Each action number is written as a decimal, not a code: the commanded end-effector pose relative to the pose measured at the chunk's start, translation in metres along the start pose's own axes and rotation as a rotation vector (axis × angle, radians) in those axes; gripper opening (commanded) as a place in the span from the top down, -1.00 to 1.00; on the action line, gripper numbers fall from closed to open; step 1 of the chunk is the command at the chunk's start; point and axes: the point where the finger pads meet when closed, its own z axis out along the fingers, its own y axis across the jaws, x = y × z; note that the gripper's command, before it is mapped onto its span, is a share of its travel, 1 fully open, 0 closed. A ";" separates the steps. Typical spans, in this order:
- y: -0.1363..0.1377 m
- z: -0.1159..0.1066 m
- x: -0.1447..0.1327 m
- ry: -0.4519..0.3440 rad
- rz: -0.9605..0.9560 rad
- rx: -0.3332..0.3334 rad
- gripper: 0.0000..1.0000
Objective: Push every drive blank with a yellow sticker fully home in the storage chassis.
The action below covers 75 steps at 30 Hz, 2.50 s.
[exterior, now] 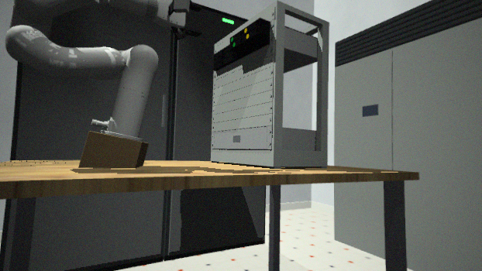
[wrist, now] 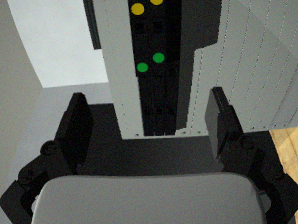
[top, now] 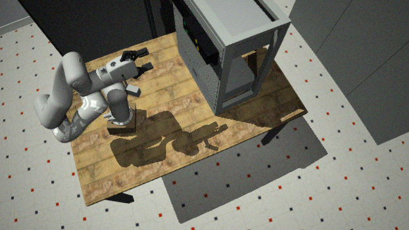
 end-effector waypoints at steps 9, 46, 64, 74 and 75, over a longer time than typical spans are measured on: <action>-0.001 0.000 0.000 0.000 0.000 0.001 -1.00; -0.001 0.127 -0.064 -0.002 -0.001 0.001 -1.00; -0.001 0.145 -0.073 -0.002 -0.001 0.001 -1.00; -0.001 0.145 -0.073 -0.002 -0.001 0.001 -1.00; -0.001 0.145 -0.073 -0.002 -0.001 0.001 -1.00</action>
